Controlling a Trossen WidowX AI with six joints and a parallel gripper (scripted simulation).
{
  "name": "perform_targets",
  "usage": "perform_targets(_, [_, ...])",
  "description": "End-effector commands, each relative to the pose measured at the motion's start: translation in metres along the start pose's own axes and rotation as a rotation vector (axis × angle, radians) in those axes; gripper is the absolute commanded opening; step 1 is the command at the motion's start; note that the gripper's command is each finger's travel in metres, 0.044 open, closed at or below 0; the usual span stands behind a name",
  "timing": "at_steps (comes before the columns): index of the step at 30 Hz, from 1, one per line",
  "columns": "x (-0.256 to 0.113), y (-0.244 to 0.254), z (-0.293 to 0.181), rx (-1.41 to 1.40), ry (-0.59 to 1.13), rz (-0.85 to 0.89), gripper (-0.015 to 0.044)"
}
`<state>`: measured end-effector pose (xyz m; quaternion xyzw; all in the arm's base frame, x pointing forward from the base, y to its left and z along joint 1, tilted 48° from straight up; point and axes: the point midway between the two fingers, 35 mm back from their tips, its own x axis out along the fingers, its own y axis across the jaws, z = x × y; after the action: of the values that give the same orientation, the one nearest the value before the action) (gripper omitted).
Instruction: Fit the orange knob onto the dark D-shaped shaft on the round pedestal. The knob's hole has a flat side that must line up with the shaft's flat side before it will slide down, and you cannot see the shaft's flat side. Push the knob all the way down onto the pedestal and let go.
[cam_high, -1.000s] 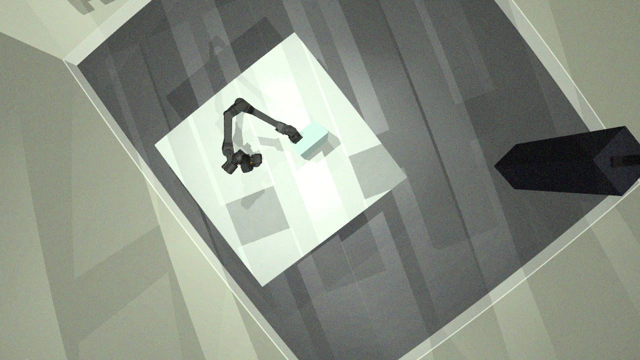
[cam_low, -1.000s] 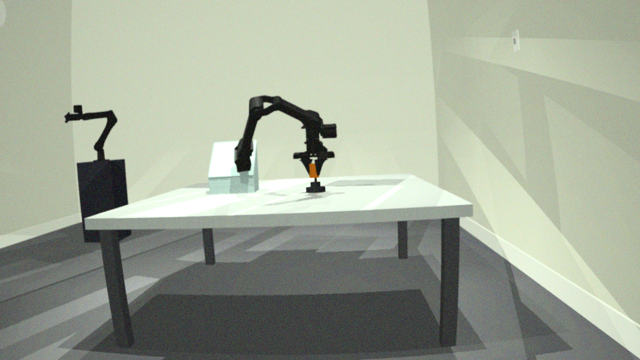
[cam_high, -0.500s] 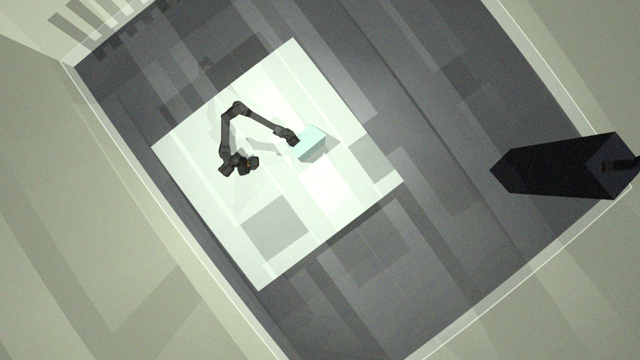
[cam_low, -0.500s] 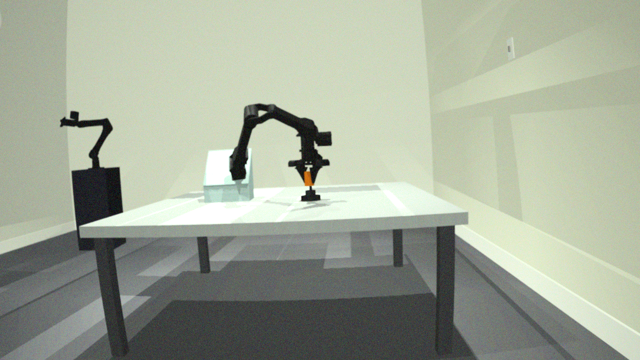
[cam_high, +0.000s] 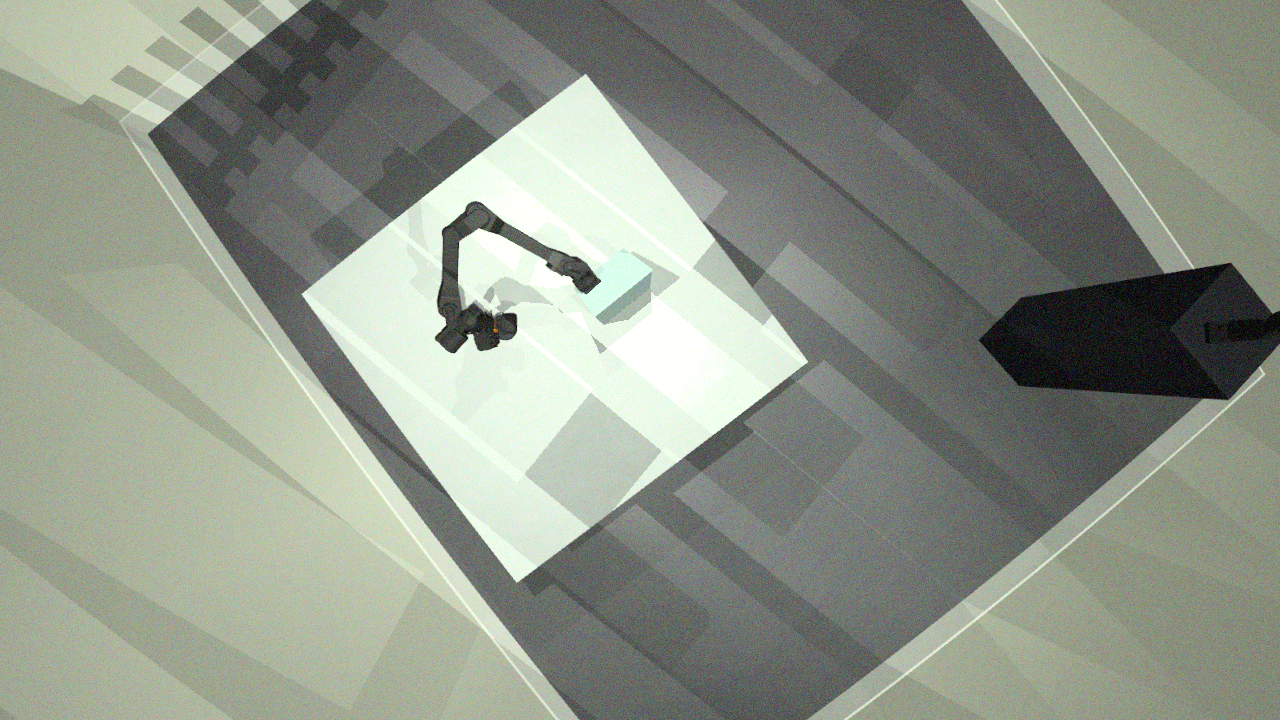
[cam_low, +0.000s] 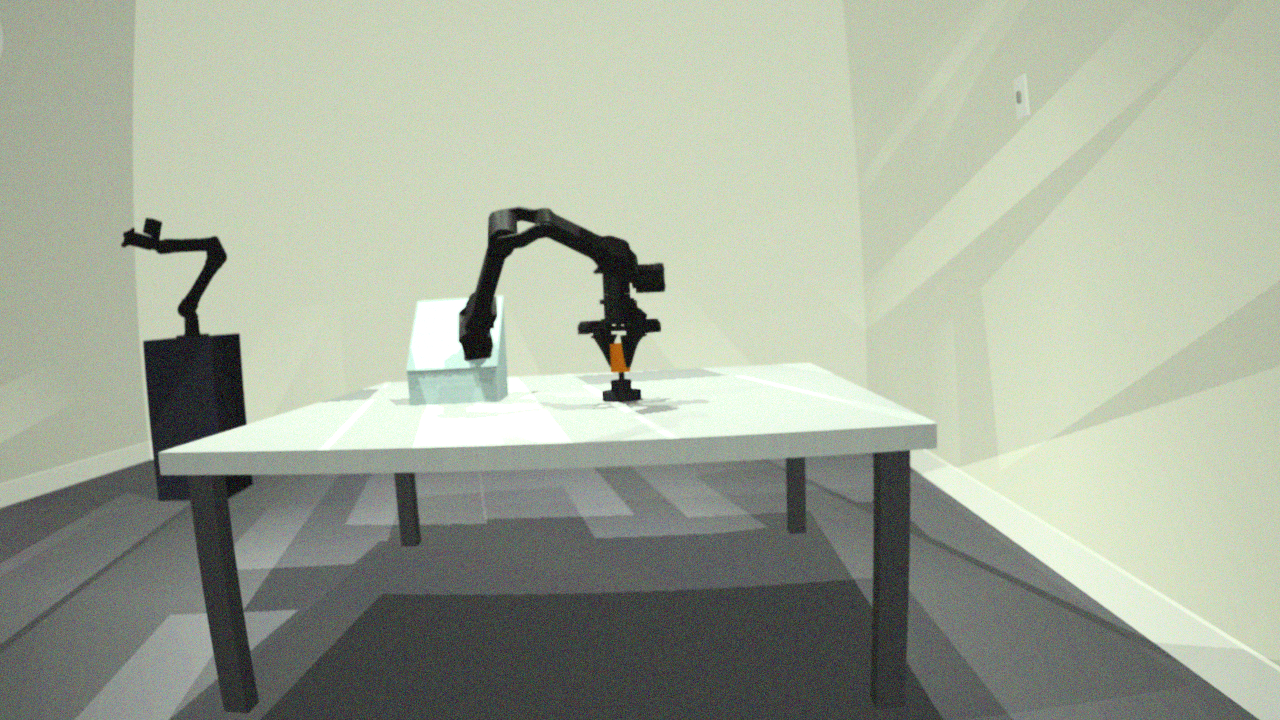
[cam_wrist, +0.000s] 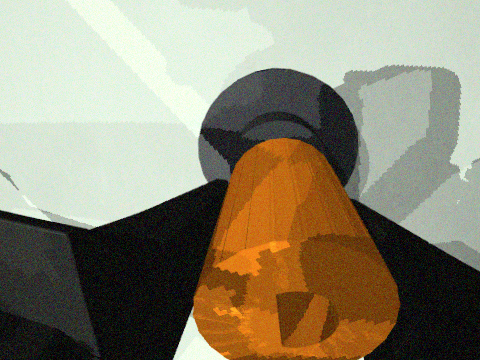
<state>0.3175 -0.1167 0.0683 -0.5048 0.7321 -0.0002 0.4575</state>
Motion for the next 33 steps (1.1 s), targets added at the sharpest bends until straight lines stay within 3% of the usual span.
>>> perform_targets(1, [-0.0032, 0.0002, 0.0012, -0.002, -0.001, -0.001, 0.0000])
perform_targets(10, [-0.0034, 0.0040, 0.0018, -0.212, -0.001, -0.001, 0.0000])
perform_targets(33, [-0.0031, -0.0004, 0.0002, -0.212, -0.001, -0.001, 0.0000])
